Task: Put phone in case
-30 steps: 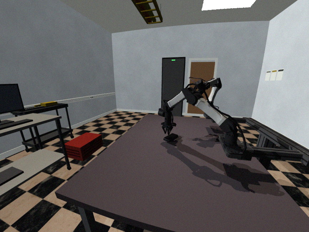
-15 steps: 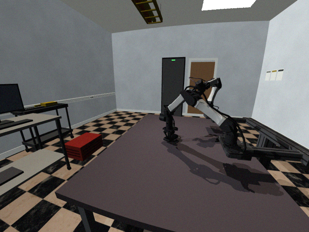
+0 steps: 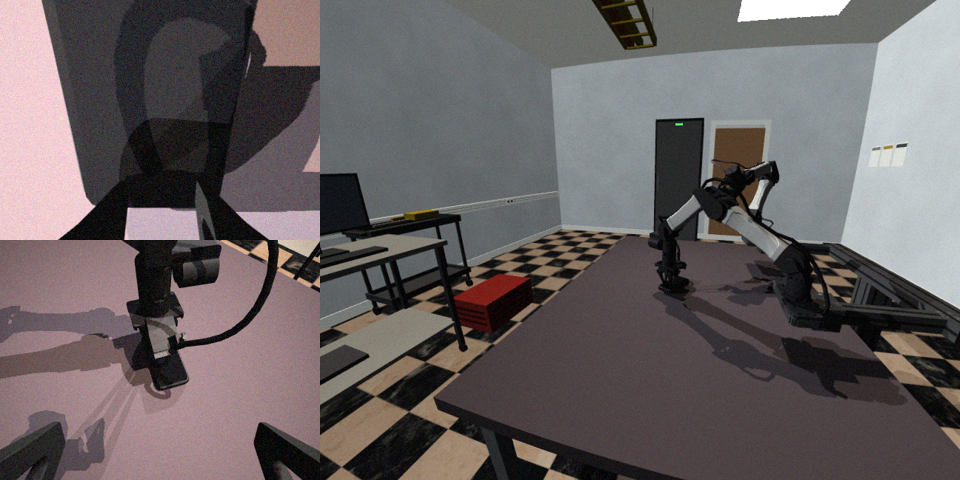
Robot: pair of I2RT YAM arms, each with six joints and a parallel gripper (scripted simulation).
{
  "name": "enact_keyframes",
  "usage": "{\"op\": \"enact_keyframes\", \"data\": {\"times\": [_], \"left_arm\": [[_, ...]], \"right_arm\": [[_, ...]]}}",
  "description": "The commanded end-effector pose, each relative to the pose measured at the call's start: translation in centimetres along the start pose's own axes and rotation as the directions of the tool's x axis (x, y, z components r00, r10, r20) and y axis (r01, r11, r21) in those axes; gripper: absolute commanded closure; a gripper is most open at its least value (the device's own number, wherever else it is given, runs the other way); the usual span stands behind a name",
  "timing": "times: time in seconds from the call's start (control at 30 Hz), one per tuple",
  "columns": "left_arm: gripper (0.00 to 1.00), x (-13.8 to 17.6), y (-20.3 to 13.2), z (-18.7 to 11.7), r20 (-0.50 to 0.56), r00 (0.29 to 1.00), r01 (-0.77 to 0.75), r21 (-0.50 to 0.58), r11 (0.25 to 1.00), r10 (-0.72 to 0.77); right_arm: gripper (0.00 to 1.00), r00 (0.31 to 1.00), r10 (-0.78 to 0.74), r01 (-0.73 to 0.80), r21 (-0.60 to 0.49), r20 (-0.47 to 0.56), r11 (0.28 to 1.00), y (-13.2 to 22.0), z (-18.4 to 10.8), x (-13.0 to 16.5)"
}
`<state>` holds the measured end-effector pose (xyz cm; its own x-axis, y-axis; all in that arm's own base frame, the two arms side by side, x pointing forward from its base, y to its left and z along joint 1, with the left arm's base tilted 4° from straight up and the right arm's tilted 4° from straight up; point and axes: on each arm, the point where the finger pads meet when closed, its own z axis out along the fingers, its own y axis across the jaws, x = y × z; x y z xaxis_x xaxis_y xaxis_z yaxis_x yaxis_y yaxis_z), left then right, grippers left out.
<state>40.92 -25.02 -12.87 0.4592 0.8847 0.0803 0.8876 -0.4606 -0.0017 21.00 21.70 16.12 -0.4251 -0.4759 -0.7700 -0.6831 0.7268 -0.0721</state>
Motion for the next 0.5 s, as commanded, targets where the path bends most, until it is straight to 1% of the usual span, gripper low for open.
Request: {"op": "enact_keyframes", "data": {"times": [0.0, 0.03, 0.07, 0.47], "left_arm": [[0.65, -0.5, 0.5, 0.3, 0.008, 1.000, -0.020, 0.015, 1.000, 0.020], [0.65, -0.5, 0.9, 0.5, 0.009, 1.000, -0.019, 0.002, 1.000, 0.019], [0.65, -0.5, 0.4, 0.9, 0.008, 1.000, -0.020, 0.015, 1.000, 0.020], [0.65, -0.2, 0.5, 2.3, 0.009, 1.000, -0.014, 0.002, 1.000, 0.014]], "right_arm": [[0.00, 0.999, -0.007, 0.007, -0.009, 0.041, 1.000, 0.3, -0.2, -0.9], [0.00, 0.999, -0.007, 0.007, -0.009, 0.041, 1.000, 0.3, -0.2, -0.9], [0.00, 0.999, -0.007, 0.007, -0.009, 0.041, 1.000, 0.3, -0.2, -0.9], [0.00, 0.999, -0.007, 0.007, -0.009, 0.041, 1.000, 0.3, -0.2, -0.9]]}}
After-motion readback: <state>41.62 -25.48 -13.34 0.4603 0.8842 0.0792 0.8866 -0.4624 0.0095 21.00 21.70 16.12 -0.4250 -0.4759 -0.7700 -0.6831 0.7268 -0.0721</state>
